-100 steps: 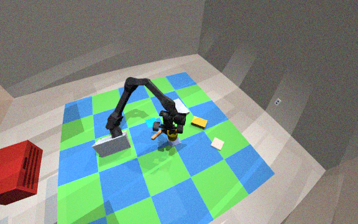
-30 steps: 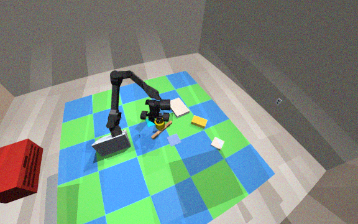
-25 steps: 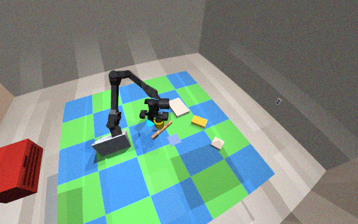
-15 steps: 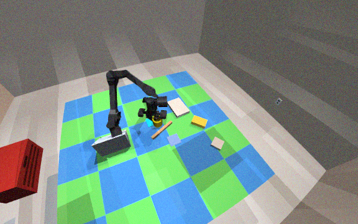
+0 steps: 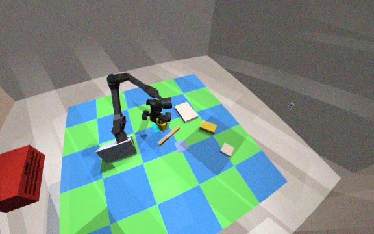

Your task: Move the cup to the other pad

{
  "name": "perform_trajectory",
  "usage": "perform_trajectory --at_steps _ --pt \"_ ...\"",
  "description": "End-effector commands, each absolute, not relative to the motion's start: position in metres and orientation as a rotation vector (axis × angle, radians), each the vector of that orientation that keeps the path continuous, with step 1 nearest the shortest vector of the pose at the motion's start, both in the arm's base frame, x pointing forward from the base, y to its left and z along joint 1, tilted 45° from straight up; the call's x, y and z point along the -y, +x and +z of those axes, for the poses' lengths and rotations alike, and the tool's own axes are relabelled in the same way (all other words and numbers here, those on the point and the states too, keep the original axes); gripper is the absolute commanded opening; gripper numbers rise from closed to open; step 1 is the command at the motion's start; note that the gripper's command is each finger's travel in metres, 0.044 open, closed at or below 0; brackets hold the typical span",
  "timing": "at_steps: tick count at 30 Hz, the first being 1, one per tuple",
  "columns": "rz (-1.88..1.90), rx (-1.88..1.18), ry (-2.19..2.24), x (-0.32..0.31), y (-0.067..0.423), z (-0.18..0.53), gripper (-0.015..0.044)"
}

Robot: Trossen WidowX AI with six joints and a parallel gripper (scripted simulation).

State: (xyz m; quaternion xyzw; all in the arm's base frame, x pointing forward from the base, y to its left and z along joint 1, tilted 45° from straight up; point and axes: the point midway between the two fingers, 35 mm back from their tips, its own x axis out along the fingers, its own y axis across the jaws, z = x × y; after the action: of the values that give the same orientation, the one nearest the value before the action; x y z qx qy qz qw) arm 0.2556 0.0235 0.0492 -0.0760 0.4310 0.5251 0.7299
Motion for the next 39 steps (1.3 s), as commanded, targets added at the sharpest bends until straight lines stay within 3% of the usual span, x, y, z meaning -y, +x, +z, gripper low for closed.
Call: perform_trajectory --at_steps 1,39 --pt "1.156 -0.945 -0.163 -0.029 0.253 0.056 0.0" --pt "1.157 -0.944 -0.162 -0.069 0.241 0.075 0.0"
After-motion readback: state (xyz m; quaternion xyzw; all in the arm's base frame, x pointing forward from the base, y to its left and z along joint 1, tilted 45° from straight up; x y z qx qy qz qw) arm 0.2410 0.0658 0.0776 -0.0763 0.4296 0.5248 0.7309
